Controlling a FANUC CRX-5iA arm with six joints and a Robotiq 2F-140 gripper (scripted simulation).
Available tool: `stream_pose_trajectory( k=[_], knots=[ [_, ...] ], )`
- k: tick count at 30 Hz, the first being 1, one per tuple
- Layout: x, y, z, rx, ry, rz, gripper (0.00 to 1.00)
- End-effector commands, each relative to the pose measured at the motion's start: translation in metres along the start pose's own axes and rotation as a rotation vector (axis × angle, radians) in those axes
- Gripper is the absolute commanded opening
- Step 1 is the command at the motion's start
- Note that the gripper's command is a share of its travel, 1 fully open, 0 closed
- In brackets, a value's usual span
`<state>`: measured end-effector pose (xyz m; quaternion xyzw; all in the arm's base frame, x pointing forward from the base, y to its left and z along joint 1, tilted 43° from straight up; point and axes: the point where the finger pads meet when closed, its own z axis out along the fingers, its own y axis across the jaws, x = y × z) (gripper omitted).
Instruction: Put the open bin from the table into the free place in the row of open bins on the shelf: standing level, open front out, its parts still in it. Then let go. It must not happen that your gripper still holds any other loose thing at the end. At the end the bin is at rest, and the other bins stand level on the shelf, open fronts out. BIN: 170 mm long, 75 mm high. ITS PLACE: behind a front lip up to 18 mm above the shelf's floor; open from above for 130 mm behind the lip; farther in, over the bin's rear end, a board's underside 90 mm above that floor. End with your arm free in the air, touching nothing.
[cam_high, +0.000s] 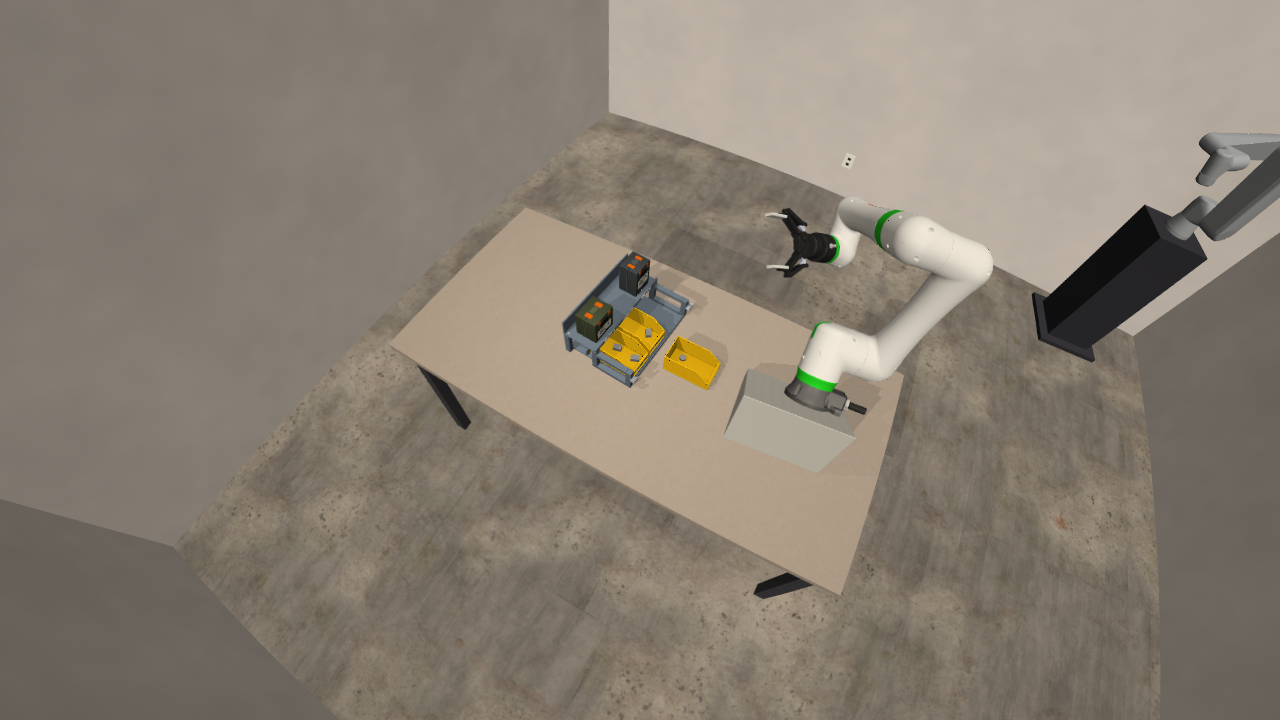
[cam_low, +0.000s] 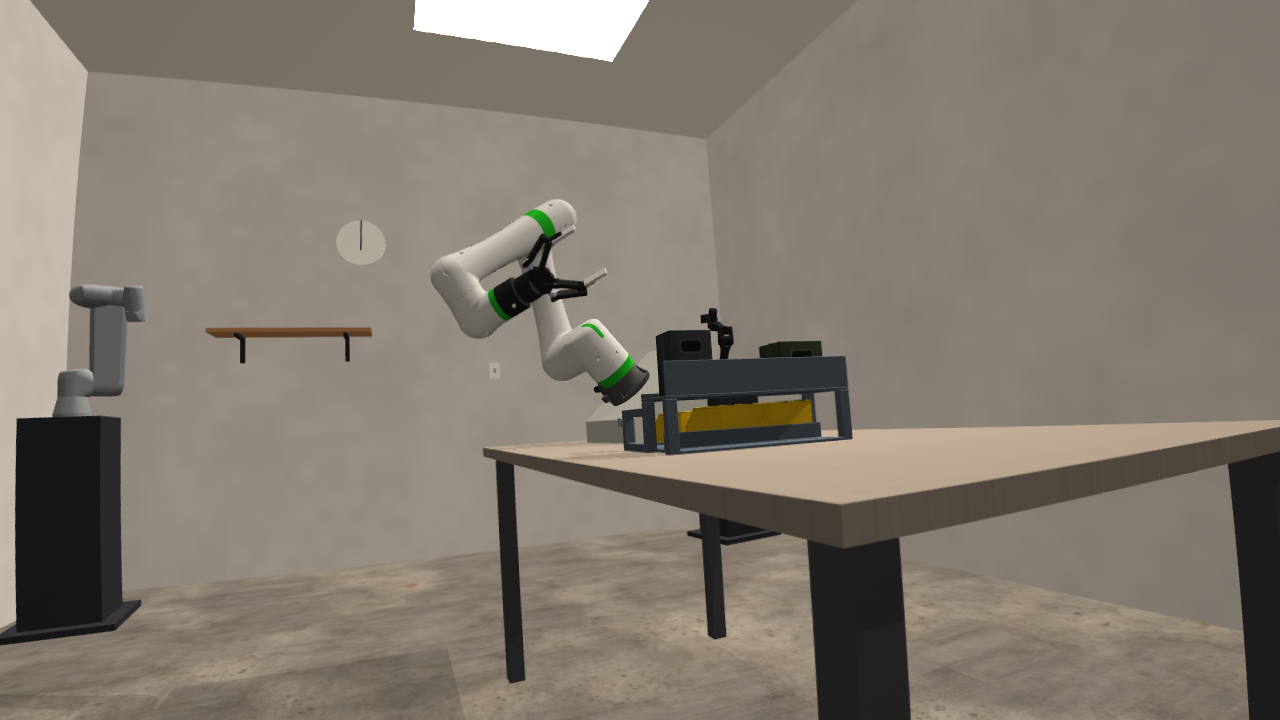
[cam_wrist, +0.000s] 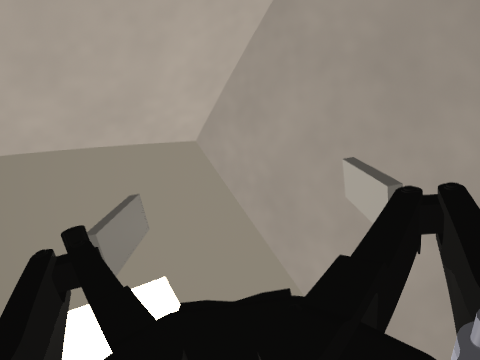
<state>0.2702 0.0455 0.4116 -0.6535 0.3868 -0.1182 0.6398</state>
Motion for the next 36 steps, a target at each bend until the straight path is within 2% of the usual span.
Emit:
stream_pose_trajectory(
  k=[1, 7, 9, 24, 26, 36],
  knots=[
    [0.003, 0.011, -0.002, -0.062, -0.022, 0.021, 1.0],
    [0.01, 0.029, -0.006, -0.169, -0.053, 0.043, 1.0],
    [0.01, 0.029, -0.006, -0.169, -0.053, 0.043, 1.0],
    [0.044, 0.073, -0.017, -0.493, -0.127, 0.031, 1.0],
    [0.044, 0.073, -0.017, -0.493, -0.127, 0.031, 1.0],
    [0.082, 0.094, -0.021, -0.735, -0.17, -0.05, 1.0]
  ],
)
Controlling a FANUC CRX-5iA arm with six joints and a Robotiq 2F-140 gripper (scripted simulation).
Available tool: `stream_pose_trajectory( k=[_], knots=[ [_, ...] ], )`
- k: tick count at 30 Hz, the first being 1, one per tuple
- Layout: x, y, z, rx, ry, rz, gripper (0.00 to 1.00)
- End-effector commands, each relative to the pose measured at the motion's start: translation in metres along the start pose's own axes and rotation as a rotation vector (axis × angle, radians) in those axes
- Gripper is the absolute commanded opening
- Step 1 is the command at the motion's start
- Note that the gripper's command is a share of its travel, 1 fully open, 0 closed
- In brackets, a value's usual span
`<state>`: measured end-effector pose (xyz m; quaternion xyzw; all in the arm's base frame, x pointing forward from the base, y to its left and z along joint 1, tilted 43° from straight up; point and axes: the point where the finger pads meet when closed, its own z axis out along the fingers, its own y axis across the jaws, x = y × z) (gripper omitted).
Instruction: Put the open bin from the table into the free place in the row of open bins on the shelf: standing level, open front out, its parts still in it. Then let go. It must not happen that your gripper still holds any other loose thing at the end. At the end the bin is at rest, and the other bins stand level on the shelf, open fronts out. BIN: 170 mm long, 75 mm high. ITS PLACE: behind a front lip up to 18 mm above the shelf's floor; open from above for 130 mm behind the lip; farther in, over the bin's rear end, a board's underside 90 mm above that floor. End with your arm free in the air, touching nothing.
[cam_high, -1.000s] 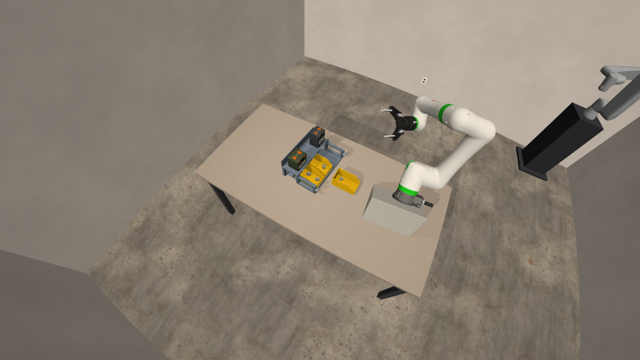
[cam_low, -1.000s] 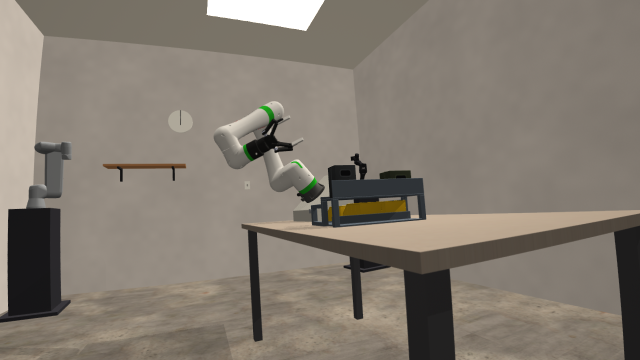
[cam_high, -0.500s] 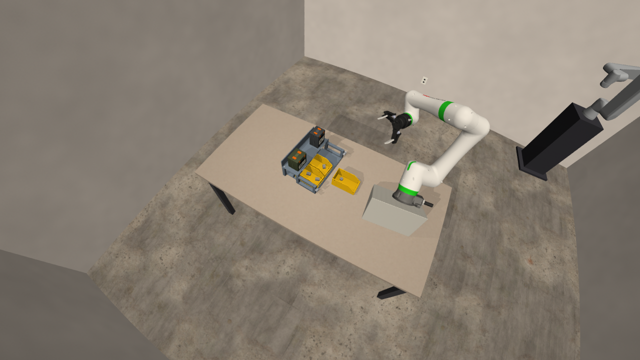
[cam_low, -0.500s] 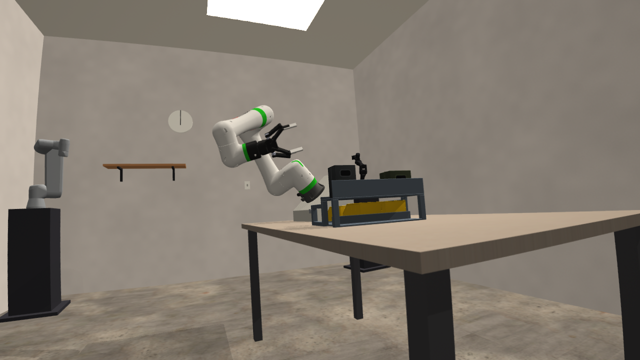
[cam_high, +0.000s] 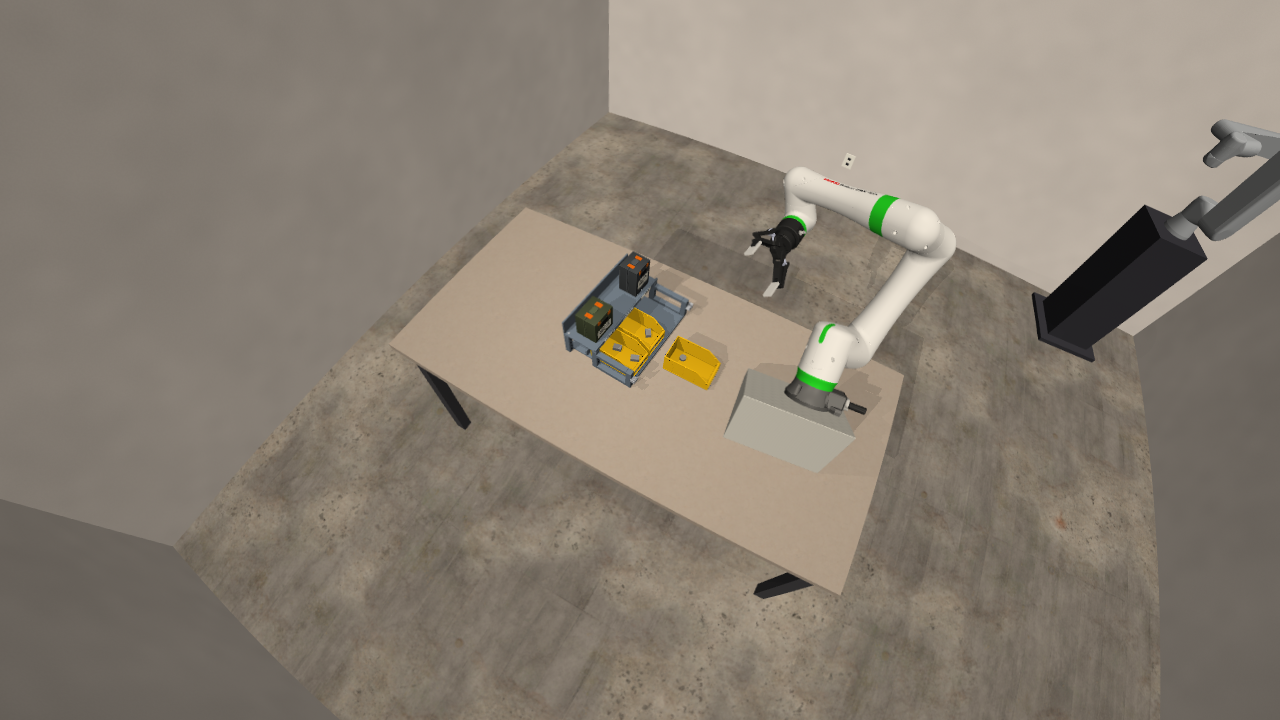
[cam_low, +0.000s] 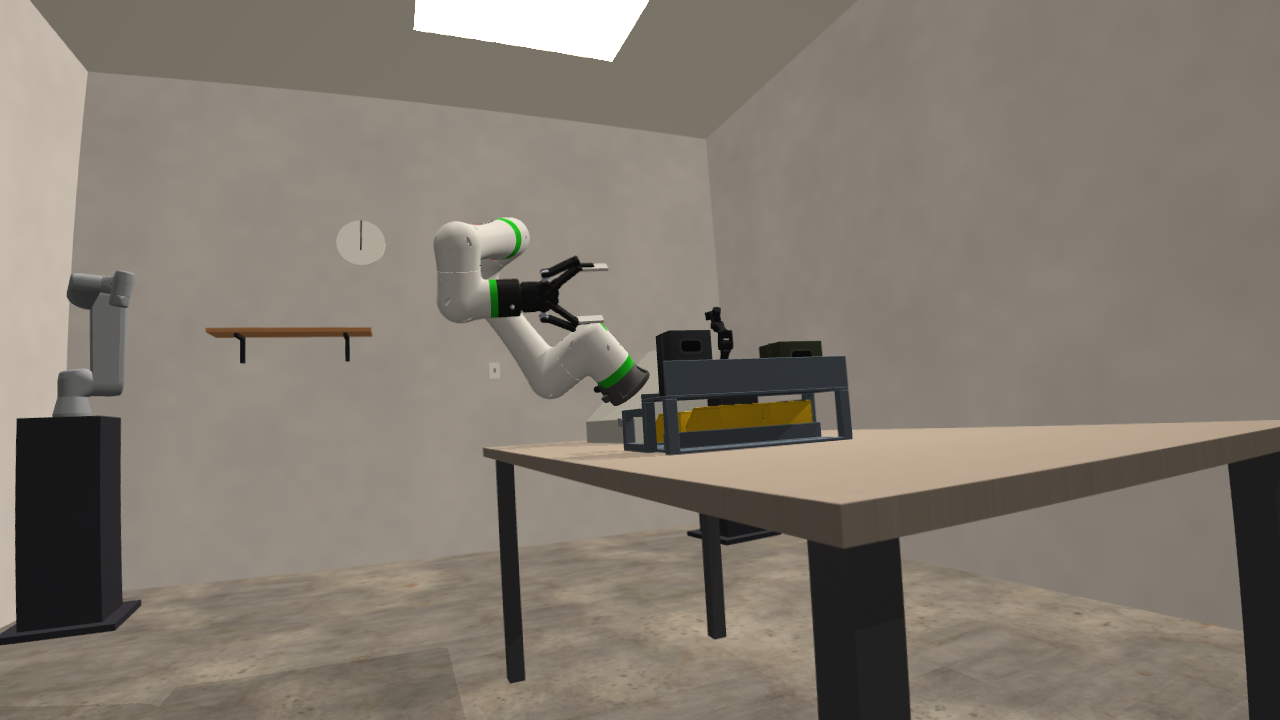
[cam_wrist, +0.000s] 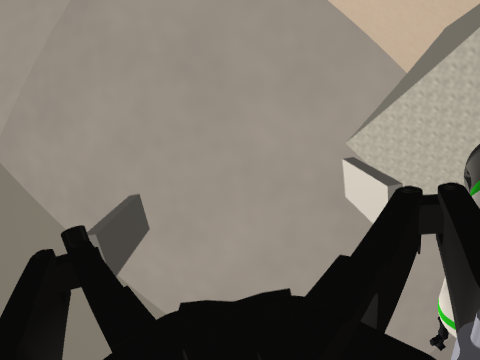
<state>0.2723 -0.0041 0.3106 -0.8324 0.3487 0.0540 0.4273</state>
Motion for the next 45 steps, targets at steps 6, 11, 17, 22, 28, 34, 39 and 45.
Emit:
stream_pose_trajectory(
  k=[6, 11, 17, 22, 28, 34, 39, 45],
  knots=[
    [0.038, 0.011, 0.004, -0.222, -0.008, -0.085, 1.0],
    [0.058, 0.01, 0.006, -0.322, -0.005, -0.142, 1.0],
    [0.09, 0.001, 0.012, -0.467, 0.008, -0.242, 1.0],
    [0.116, -0.015, 0.02, -0.581, 0.024, -0.338, 1.0],
    [0.136, -0.032, 0.028, -0.666, 0.041, -0.423, 1.0],
    [0.162, -0.066, 0.045, -0.782, 0.07, -0.558, 1.0],
    [0.178, -0.099, 0.063, -0.866, 0.099, -0.675, 1.0],
    [0.185, -0.108, 0.085, -0.936, 0.116, -0.714, 1.0]
  ],
)
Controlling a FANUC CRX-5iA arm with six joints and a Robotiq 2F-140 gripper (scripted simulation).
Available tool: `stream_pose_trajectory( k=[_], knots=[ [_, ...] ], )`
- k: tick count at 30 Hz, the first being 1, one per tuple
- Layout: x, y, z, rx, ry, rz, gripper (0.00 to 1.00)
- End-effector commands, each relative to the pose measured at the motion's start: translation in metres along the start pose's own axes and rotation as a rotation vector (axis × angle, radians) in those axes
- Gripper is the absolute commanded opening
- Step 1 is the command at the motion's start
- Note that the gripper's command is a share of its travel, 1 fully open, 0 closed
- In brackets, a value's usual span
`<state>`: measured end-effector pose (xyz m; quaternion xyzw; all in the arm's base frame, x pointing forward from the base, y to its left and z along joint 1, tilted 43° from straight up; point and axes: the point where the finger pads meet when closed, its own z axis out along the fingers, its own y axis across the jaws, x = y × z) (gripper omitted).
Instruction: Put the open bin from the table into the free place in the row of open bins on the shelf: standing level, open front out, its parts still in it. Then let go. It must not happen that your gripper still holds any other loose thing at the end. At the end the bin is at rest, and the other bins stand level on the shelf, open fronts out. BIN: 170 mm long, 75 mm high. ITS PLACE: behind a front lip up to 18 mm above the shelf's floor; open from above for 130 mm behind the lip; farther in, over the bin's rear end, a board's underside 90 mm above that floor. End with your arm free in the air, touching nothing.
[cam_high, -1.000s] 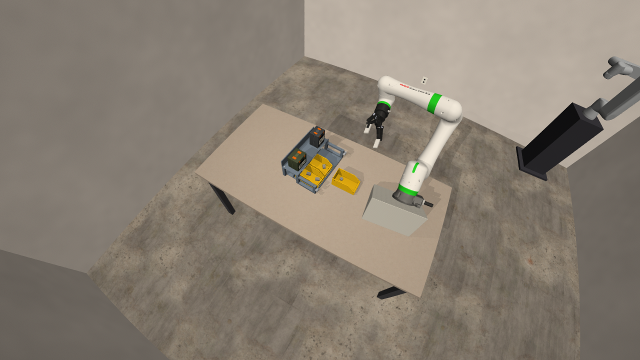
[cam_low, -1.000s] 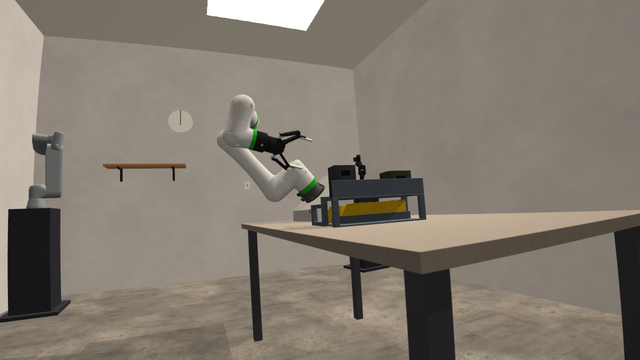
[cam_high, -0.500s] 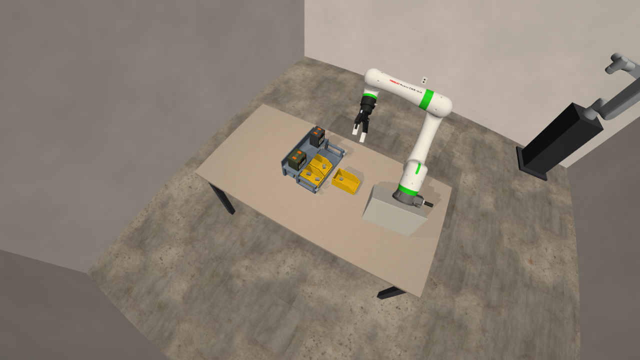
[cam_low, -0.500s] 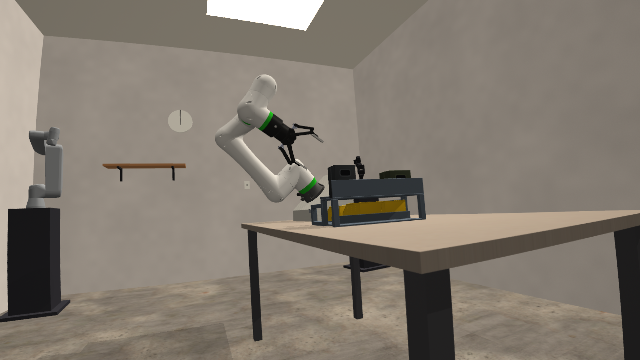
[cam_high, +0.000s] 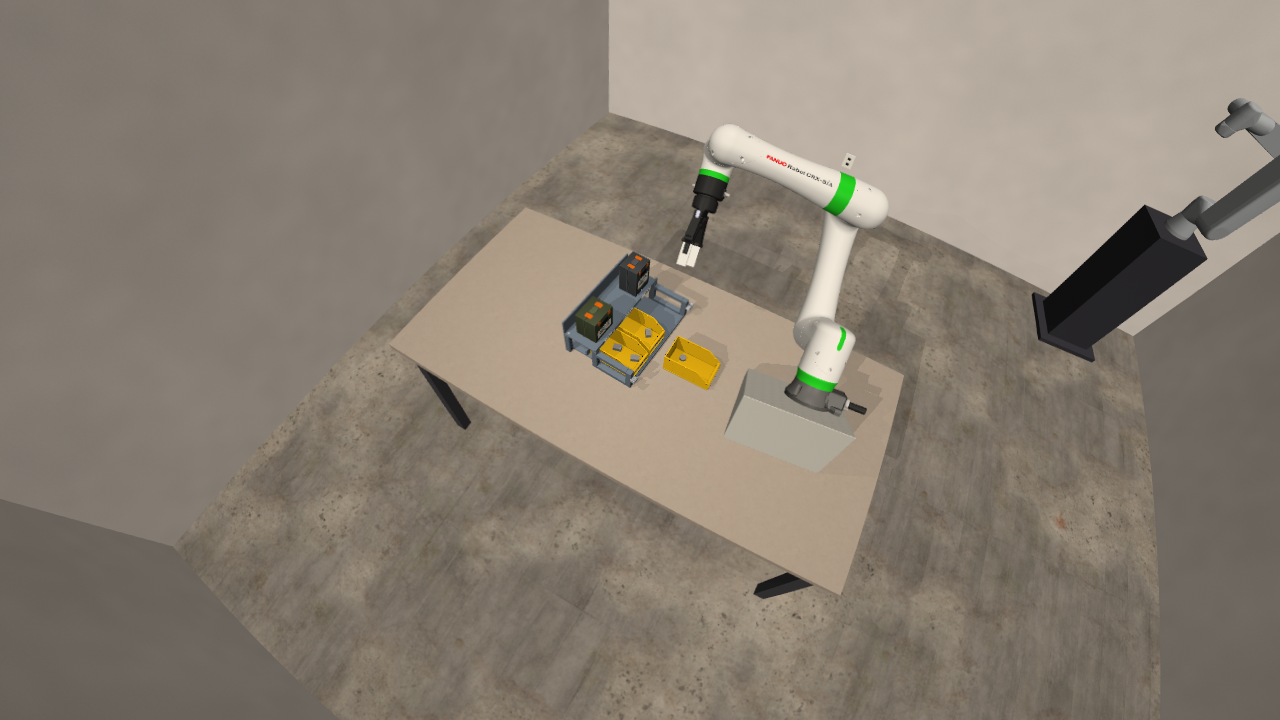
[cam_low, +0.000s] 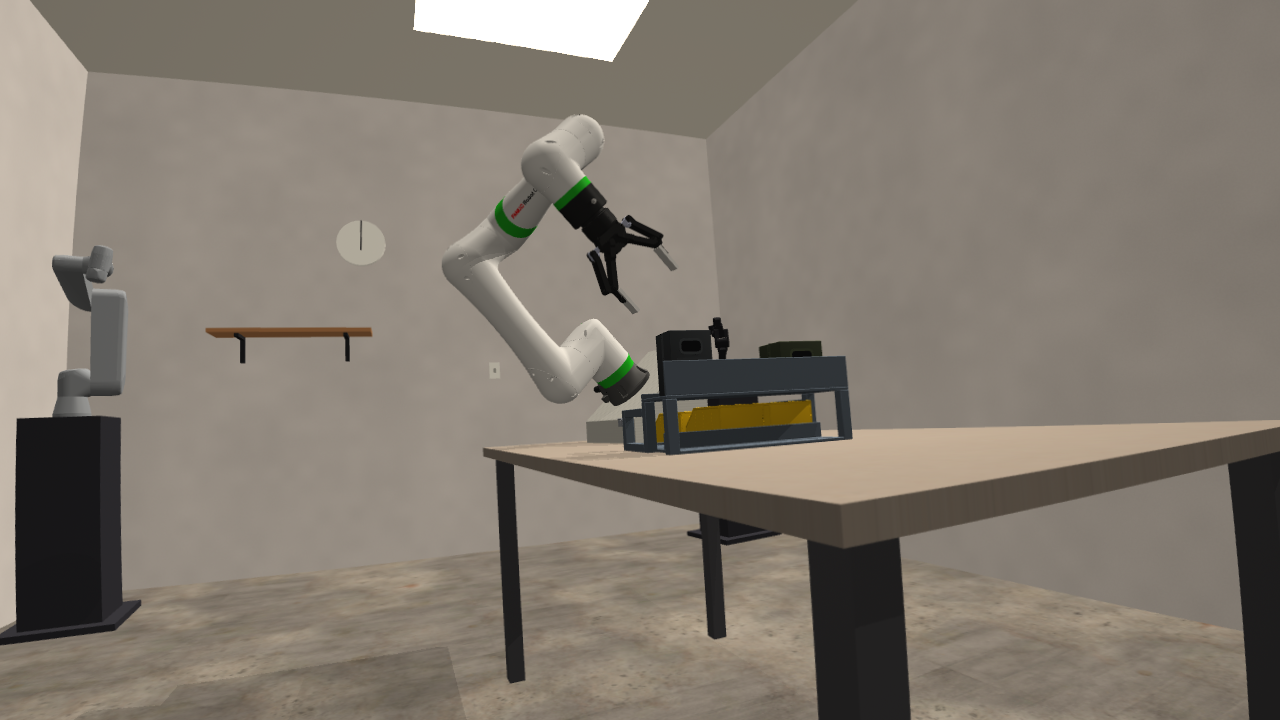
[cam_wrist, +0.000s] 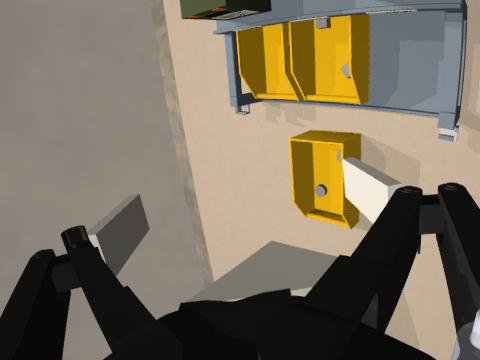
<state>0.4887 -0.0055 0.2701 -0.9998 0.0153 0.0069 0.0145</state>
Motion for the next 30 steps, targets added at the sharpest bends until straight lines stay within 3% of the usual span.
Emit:
stream_pose_trajectory(
  k=[1, 11, 13, 23, 28, 30],
  knots=[
    [0.006, -0.01, 0.022, -0.077, -0.016, 0.0, 1.0],
    [-0.022, -0.018, 0.107, -0.288, -0.08, 0.087, 1.0],
    [-0.022, -0.018, 0.107, -0.288, -0.08, 0.087, 1.0],
    [-0.049, -0.017, 0.164, -0.473, -0.072, 0.12, 1.0],
    [-0.06, -0.015, 0.185, -0.548, -0.053, 0.123, 1.0],
    [-0.06, -0.015, 0.185, -0.548, -0.053, 0.123, 1.0]
  ],
)
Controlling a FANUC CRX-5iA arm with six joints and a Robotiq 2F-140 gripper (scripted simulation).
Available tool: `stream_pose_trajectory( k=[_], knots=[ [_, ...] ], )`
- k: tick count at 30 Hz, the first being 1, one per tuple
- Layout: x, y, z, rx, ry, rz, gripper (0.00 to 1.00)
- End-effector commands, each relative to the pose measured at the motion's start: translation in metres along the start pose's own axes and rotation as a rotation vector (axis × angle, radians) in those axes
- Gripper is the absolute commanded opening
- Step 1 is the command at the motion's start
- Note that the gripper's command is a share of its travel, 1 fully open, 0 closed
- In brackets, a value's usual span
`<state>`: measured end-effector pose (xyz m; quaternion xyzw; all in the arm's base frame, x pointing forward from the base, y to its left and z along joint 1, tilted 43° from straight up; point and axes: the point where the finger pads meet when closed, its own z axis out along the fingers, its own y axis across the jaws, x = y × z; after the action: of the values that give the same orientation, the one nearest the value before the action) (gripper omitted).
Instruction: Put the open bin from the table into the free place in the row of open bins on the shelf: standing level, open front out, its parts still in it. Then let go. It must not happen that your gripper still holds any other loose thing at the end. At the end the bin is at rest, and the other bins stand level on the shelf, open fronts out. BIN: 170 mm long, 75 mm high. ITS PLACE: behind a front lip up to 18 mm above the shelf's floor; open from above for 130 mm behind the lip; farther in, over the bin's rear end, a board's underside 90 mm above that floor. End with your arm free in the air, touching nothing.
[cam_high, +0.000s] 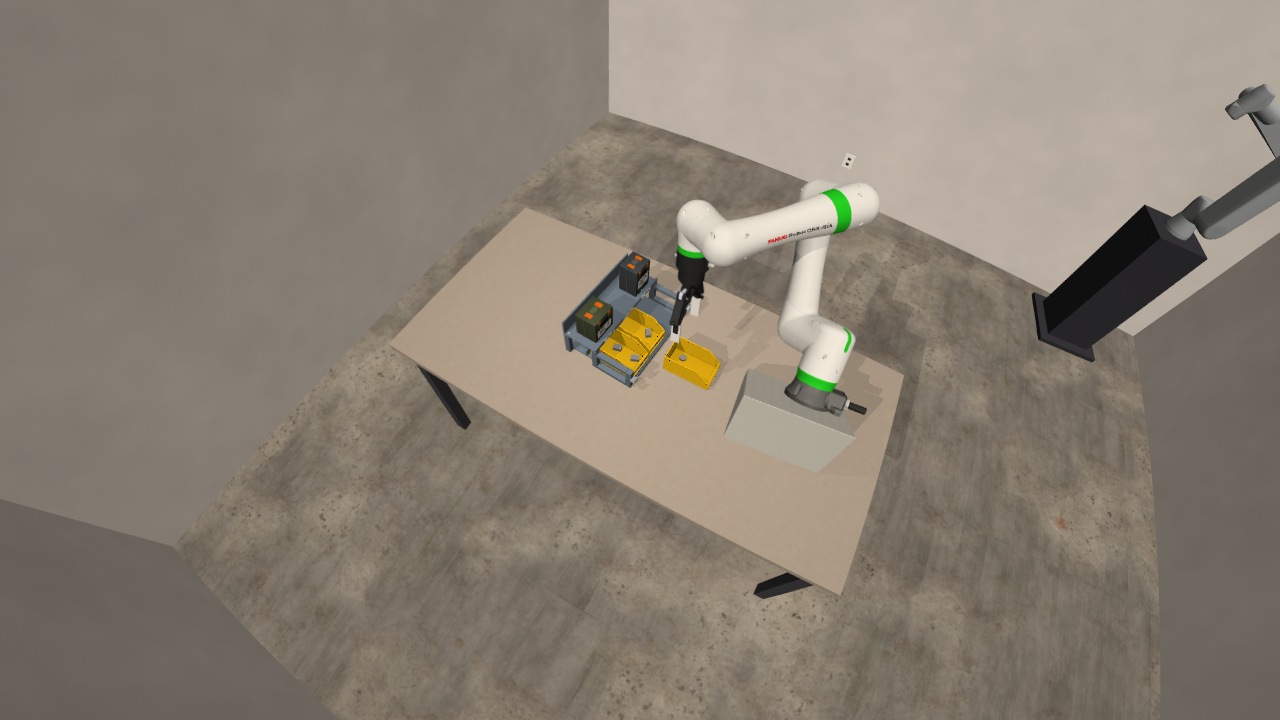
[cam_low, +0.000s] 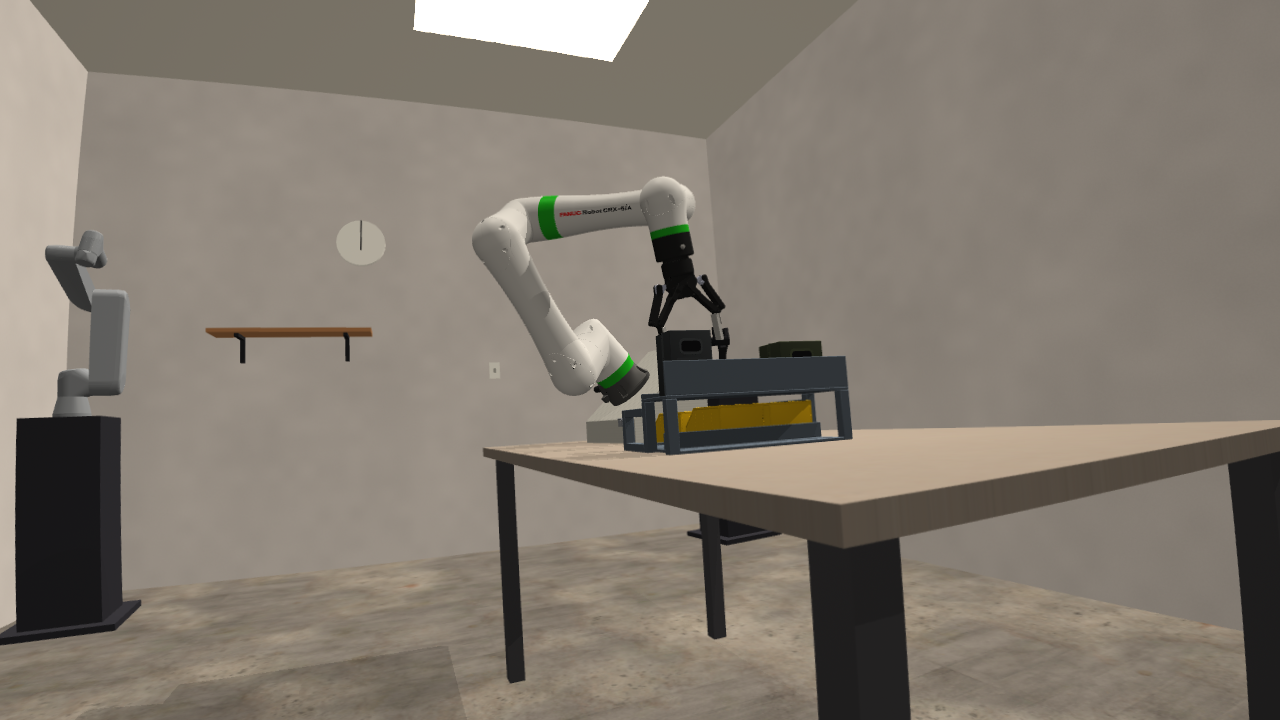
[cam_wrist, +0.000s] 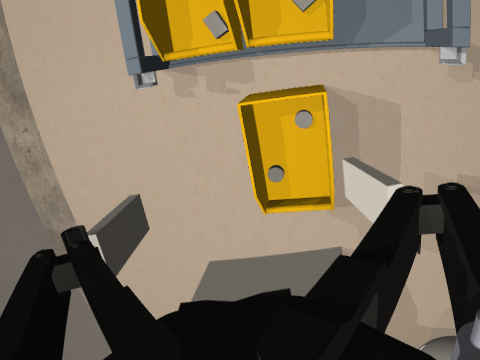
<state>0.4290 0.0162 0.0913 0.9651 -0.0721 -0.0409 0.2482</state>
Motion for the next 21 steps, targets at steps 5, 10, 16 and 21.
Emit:
stream_pose_trajectory(
  k=[5, 10, 16, 21],
  knots=[
    [-0.01, -0.008, 0.02, -0.076, 0.033, 0.011, 1.0],
    [-0.017, -0.011, 0.033, -0.125, 0.059, 0.015, 1.0],
    [-0.023, -0.013, 0.042, -0.162, 0.084, 0.016, 1.0],
    [-0.026, -0.015, 0.048, -0.184, 0.101, 0.016, 1.0]
  ],
)
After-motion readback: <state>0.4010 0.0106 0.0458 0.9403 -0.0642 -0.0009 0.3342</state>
